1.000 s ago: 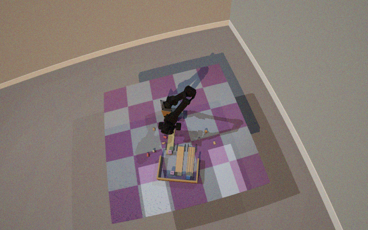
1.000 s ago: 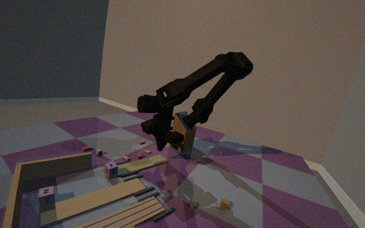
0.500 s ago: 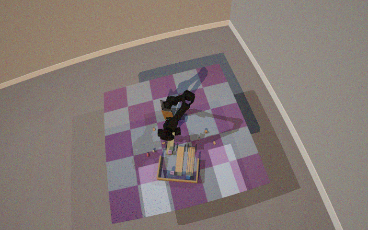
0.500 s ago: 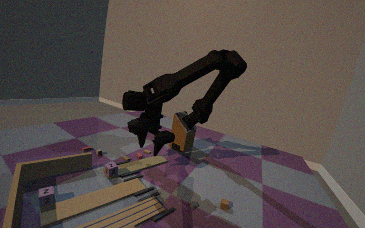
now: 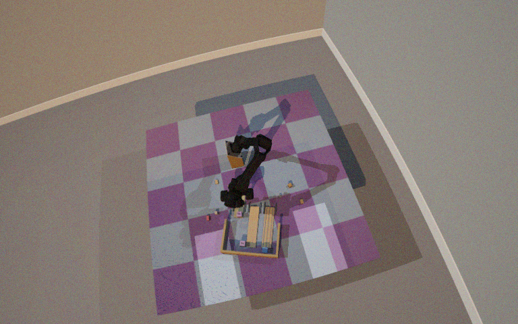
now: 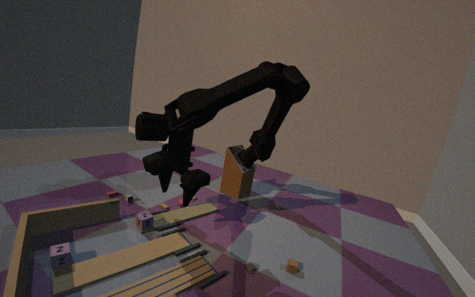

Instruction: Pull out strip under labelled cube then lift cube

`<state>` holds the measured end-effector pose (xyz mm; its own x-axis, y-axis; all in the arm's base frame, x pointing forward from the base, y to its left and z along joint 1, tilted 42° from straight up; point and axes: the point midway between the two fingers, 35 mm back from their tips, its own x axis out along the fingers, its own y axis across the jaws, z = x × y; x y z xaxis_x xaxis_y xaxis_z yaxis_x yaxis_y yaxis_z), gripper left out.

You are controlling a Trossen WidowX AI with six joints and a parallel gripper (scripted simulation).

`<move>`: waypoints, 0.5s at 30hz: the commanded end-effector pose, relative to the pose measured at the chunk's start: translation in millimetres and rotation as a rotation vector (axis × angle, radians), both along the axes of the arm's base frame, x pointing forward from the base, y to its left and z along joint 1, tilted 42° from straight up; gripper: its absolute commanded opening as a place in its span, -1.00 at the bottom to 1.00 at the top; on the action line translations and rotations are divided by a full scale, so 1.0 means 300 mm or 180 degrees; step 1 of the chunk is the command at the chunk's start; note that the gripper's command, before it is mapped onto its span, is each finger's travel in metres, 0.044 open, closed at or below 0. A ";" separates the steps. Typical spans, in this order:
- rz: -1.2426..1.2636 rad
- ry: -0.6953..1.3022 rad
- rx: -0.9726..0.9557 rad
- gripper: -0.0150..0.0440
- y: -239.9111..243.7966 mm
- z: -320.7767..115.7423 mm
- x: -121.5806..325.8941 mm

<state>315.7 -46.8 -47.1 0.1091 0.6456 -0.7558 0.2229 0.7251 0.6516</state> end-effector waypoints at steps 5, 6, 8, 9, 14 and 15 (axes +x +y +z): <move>0.0004 0.0011 0.0013 1.00 -0.038 -0.007 0.098; 0.0004 0.0010 0.0012 1.00 -0.043 -0.008 0.109; 0.0004 0.0008 0.0012 1.00 -0.053 -0.009 0.134; 0.0004 0.0007 0.0011 1.00 -0.058 -0.010 0.148; 0.0004 0.0003 0.0010 1.00 -0.078 -0.013 0.211; 0.0004 0.0002 0.0010 1.00 -0.082 -0.014 0.225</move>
